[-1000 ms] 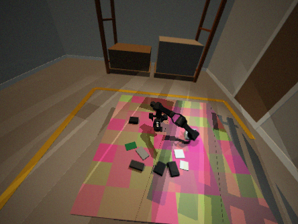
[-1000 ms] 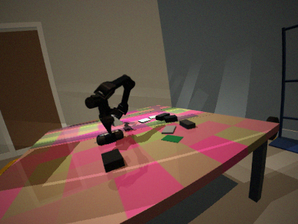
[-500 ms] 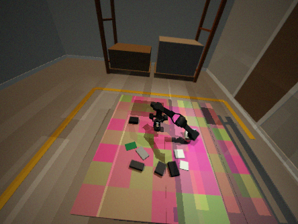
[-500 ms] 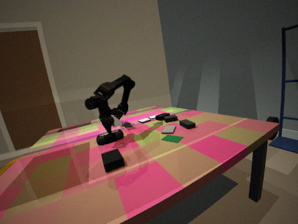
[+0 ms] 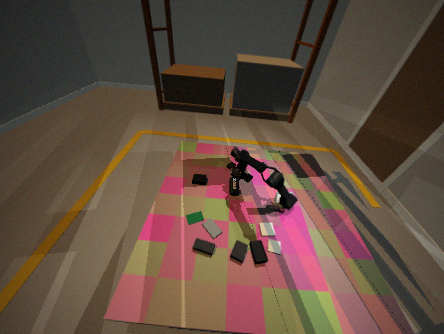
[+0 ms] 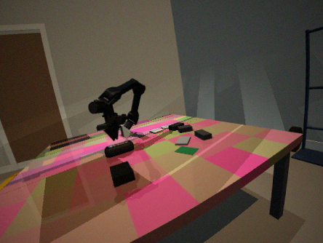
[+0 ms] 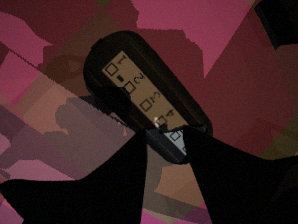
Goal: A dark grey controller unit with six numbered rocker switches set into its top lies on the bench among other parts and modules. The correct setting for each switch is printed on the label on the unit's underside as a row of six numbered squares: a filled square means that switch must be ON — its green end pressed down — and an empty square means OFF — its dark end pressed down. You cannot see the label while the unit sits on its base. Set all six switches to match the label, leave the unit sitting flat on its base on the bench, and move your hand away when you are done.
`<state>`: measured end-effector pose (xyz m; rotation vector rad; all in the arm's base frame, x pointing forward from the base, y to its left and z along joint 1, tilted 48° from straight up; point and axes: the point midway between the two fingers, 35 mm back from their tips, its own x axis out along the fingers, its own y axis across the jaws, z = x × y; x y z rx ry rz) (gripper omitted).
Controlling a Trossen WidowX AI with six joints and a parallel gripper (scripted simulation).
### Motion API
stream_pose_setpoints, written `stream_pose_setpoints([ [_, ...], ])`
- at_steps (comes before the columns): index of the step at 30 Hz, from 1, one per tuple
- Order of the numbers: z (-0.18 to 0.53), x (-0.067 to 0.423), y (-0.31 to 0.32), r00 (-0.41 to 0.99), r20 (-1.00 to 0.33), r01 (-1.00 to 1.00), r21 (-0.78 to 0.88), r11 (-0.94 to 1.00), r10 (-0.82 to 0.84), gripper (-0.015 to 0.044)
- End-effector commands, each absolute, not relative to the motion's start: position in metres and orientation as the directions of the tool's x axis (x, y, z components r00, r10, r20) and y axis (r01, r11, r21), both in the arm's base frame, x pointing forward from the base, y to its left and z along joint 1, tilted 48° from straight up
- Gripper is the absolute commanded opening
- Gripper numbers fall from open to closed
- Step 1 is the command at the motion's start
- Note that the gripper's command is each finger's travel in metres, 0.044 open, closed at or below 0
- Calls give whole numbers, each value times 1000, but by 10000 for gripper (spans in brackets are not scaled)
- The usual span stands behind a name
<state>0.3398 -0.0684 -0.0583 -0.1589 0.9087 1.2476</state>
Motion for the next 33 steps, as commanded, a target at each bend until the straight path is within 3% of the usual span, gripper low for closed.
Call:
stream_pose_setpoints([
  [1, -51, 328, -82, 177, -629, -440, 637, 633, 757, 20],
  [5, -49, 322, -88, 231, -615, -236, 717, 656, 754, 0],
  [32, -49, 322, -88, 231, -615, -236, 717, 656, 754, 0],
  [33, -49, 322, -88, 231, -615, -236, 717, 656, 754, 26],
])
